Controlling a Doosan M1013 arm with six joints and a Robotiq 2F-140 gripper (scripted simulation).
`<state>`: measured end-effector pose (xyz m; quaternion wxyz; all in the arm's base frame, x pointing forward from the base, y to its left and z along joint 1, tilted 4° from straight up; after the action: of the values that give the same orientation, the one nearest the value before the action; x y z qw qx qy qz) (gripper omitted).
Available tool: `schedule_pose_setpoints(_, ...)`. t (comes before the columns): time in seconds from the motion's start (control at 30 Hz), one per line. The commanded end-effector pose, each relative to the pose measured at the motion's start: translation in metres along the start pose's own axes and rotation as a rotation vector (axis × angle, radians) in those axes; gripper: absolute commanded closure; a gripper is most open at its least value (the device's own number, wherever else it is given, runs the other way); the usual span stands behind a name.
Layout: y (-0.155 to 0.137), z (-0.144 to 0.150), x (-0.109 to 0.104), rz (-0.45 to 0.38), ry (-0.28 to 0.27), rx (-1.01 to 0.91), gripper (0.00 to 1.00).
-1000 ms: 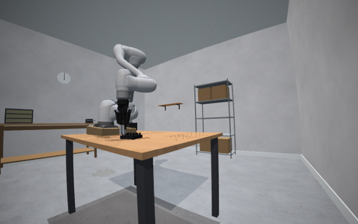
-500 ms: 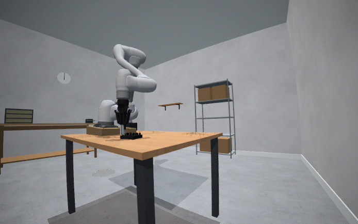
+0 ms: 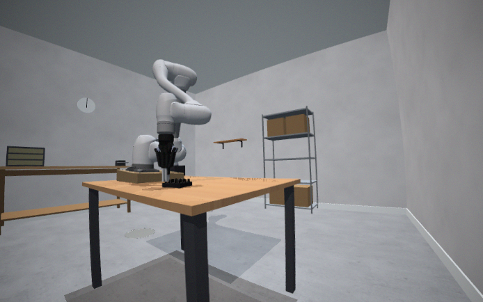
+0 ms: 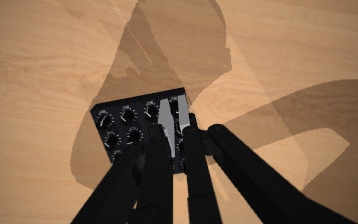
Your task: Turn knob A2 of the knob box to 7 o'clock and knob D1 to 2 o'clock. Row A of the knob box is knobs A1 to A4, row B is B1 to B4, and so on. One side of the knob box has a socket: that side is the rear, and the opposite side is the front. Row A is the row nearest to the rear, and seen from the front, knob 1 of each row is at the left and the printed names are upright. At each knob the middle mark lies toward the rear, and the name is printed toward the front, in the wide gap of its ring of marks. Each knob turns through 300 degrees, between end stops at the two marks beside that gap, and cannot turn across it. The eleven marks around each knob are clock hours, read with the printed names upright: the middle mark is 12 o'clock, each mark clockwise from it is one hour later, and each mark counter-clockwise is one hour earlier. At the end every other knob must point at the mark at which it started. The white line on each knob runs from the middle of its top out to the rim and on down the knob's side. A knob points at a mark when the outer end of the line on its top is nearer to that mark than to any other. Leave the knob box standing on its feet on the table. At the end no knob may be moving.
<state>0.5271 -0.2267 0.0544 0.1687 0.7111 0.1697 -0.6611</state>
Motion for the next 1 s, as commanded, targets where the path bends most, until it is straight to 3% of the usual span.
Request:
schedule_pose_setpoints(0.0,0.0,0.0,-0.0001,0.0,0.0,0.0,0.95)
schedule_pose_setpoints(0.97,0.0,0.0,-0.0001,0.0,0.0,0.057,0.95)
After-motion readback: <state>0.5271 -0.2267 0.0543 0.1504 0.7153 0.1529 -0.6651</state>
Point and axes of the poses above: the point where the finger pads meet when closed, its own x axis out along the fingers, its own z axis across the jaws, y = z × x, the point moved 3 cm from there along -x, back along the fingers, and after that the axes turned 15 degrees about -x, right-handed, at the moved point
